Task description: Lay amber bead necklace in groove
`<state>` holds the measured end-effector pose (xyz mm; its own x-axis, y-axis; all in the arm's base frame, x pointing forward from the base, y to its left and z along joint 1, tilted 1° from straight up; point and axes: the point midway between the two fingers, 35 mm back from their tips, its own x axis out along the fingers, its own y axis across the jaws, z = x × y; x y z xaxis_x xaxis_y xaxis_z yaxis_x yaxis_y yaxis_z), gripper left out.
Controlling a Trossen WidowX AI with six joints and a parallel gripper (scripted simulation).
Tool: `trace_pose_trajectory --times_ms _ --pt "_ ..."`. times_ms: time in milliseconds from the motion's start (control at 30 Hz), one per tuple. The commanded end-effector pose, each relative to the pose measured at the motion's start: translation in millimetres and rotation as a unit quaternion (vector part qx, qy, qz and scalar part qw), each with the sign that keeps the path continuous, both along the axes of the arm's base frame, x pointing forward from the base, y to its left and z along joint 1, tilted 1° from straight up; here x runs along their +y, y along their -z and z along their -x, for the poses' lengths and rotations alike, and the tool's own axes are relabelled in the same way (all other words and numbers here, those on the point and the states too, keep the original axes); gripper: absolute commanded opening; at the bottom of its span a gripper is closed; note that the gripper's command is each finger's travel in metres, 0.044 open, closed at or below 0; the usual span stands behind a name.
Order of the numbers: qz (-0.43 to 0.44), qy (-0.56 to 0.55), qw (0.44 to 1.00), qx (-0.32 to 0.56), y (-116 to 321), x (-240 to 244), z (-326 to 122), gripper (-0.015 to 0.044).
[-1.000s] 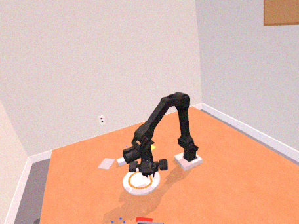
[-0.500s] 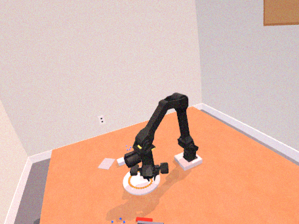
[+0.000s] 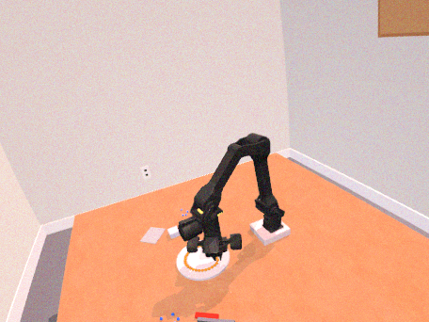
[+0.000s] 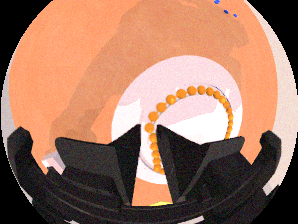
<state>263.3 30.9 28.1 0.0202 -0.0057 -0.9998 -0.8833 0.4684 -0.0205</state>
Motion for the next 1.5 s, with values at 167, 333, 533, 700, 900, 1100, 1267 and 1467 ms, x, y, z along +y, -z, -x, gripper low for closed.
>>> trace_pose_trajectory --times_ms 167,333,533,700,900,1100,1267,1467 --pt "0.001 0.0 1.0 -0.001 -0.3 -0.3 -0.7 0.0" --pt "0.001 0.0 1.0 -0.001 -0.3 -0.3 -0.7 0.0" --pt "0.001 0.0 1.0 -0.001 -0.3 -0.3 -0.7 0.0" --pt "0.001 0.0 1.0 -0.001 -0.3 -0.3 -0.7 0.0" --pt "0.001 0.0 1.0 -0.001 -0.3 -0.3 -0.7 0.0" --pt "0.001 0.003 1.0 -0.003 -7.6 0.1 -0.7 0.0" --pt "0.001 0.003 1.0 -0.003 -7.5 1.1 0.3 0.0" --pt "0.001 0.003 1.0 -0.003 -0.9 1.8 0.8 0.0"
